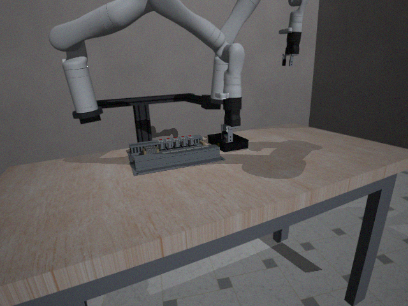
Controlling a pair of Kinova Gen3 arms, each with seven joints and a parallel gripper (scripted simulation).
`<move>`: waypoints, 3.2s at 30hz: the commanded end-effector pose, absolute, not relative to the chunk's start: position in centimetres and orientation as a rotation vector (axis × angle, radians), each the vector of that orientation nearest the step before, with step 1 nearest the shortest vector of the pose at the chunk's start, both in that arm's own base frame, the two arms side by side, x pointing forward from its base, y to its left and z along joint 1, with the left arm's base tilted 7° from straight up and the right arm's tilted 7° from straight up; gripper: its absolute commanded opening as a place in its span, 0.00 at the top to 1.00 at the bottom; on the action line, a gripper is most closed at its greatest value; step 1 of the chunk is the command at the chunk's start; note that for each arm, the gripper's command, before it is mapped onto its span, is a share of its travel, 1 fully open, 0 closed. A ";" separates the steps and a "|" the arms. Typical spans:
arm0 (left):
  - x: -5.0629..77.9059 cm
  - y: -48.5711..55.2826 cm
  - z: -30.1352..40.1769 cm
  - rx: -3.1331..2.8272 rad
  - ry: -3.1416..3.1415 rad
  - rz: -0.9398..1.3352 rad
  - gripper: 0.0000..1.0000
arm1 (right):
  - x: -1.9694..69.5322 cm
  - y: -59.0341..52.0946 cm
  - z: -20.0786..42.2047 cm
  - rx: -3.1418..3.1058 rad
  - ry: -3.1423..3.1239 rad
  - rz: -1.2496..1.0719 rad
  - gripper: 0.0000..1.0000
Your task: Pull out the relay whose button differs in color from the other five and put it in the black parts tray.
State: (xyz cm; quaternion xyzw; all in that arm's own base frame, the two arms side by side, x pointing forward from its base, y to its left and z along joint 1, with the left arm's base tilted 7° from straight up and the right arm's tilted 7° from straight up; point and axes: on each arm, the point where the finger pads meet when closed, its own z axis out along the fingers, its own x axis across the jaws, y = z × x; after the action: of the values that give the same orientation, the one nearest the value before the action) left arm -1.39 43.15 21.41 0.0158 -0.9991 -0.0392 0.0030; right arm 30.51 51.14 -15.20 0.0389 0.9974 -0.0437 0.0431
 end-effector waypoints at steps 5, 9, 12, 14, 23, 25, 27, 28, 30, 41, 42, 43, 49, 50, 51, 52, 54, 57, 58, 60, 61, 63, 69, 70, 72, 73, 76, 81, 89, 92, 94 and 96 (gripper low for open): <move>-1.4 43.2 21.5 0.050 -3.133 -0.126 0.00 | 30.6 51.3 -15.0 0.119 3.049 -0.129 0.02; -1.4 43.2 21.5 0.050 -3.133 -0.126 0.00 | 30.6 51.3 -15.0 0.119 3.049 -0.129 0.02; -1.4 43.2 21.5 0.050 -3.133 -0.126 0.00 | 30.6 51.3 -15.0 0.119 3.049 -0.129 0.02; -1.4 43.2 21.5 0.050 -3.133 -0.126 0.00 | 30.6 51.3 -15.0 0.119 3.049 -0.129 0.02; -1.4 43.2 21.5 0.050 -3.133 -0.126 0.00 | 30.6 51.3 -15.0 0.119 3.049 -0.129 0.02; -1.4 43.2 21.5 0.050 -3.133 -0.126 0.00 | 30.6 51.3 -15.0 0.119 3.049 -0.129 0.02; -1.4 43.2 21.5 0.050 -3.133 -0.126 0.00 | 30.6 51.3 -15.0 0.119 3.049 -0.129 0.02; -1.4 43.2 21.5 0.050 -3.133 -0.126 0.00 | 30.6 51.3 -15.0 0.119 3.049 -0.129 0.02; -1.4 43.2 21.5 0.050 -3.133 -0.126 0.00 | 30.6 51.3 -15.0 0.119 3.049 -0.129 0.02; -1.4 43.2 21.5 0.050 -3.133 -0.126 0.00 | 30.6 51.3 -15.0 0.119 3.049 -0.129 0.02; -1.4 43.2 21.5 0.050 -3.133 -0.126 0.00 | 30.6 51.3 -14.9 0.119 3.049 -0.129 0.02; -1.4 43.2 21.5 0.050 -3.133 -0.126 0.00 | 30.6 51.3 -14.9 0.119 3.049 -0.129 0.02; -1.4 43.2 21.5 0.050 -3.133 -0.126 0.00 | 30.5 51.3 -14.8 0.119 3.049 -0.129 0.02; -1.4 43.2 21.5 0.050 -3.133 -0.126 0.00 | 30.5 51.3 -14.8 0.119 3.049 -0.129 0.02; -1.4 43.2 21.5 0.050 -3.133 -0.126 0.00 | 30.5 51.3 -14.8 0.119 3.049 -0.129 0.02; -1.4 43.2 21.5 0.050 -3.133 -0.126 0.00 | 30.5 51.3 -14.8 0.119 3.049 -0.129 0.02; -1.4 43.2 21.5 0.050 -3.133 -0.126 0.00 | 30.5 51.3 -14.8 0.119 3.049 -0.129 0.02; -1.4 43.2 21.5 0.050 -3.133 -0.126 0.00 | 30.5 51.3 -14.7 0.119 3.049 -0.129 0.02; -1.4 43.2 21.5 0.050 -3.133 -0.126 0.00 | 30.5 51.3 -14.7 0.119 3.049 -0.129 0.02; -1.4 43.2 21.5 0.050 -3.133 -0.126 0.00 | 30.5 51.3 -14.6 0.119 3.049 -0.129 0.02; -1.4 43.2 21.5 0.050 -3.133 -0.126 0.00 | 30.5 51.3 -14.6 0.119 3.049 -0.129 0.02; -1.4 43.2 21.5 0.050 -3.133 -0.126 0.00 | 30.5 51.3 -14.5 0.119 3.049 -0.129 0.02; -1.4 43.2 21.5 0.050 -3.133 -0.126 0.00 | 30.5 51.3 -14.3 0.119 3.049 -0.129 0.02; -1.4 43.2 21.5 0.050 -3.133 -0.126 0.00 | 30.5 51.3 -14.3 0.119 3.049 -0.129 0.02; -1.4 43.2 21.5 0.050 -3.133 -0.126 0.00 | 30.5 51.3 -14.3 0.119 3.049 -0.129 0.02; -1.4 43.2 21.5 0.050 -3.133 -0.126 0.00 | 30.5 51.3 -14.2 0.119 3.049 -0.129 0.02; -1.4 43.2 21.5 0.050 -3.133 -0.126 0.00 | 30.5 51.4 -14.1 0.119 3.049 -0.129 0.02; -1.4 43.2 21.5 0.050 -3.133 -0.126 0.00 | 30.5 51.4 -13.9 0.119 3.049 -0.129 0.02; -1.4 43.2 21.5 0.050 -3.133 -0.126 0.00 | 30.4 51.4 -13.6 0.119 3.049 -0.129 0.02; -1.4 43.2 21.5 0.050 -3.133 -0.126 0.00 | 30.4 51.4 -13.4 0.119 3.049 -0.129 0.02; -1.4 43.2 21.5 0.050 -3.133 -0.126 0.00 | 30.4 51.4 -13.3 0.119 3.049 -0.129 0.02; -1.4 43.2 21.5 0.050 -3.133 -0.126 0.00 | 30.4 51.4 -13.2 0.119 3.049 -0.129 0.02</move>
State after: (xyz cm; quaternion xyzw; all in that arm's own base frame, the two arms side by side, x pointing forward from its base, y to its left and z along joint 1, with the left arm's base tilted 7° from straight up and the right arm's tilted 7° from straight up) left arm -1.39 43.15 21.41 0.0158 -0.9991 -0.0392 0.0030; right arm 30.37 51.30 -13.47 0.0389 0.9974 -0.0437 0.0431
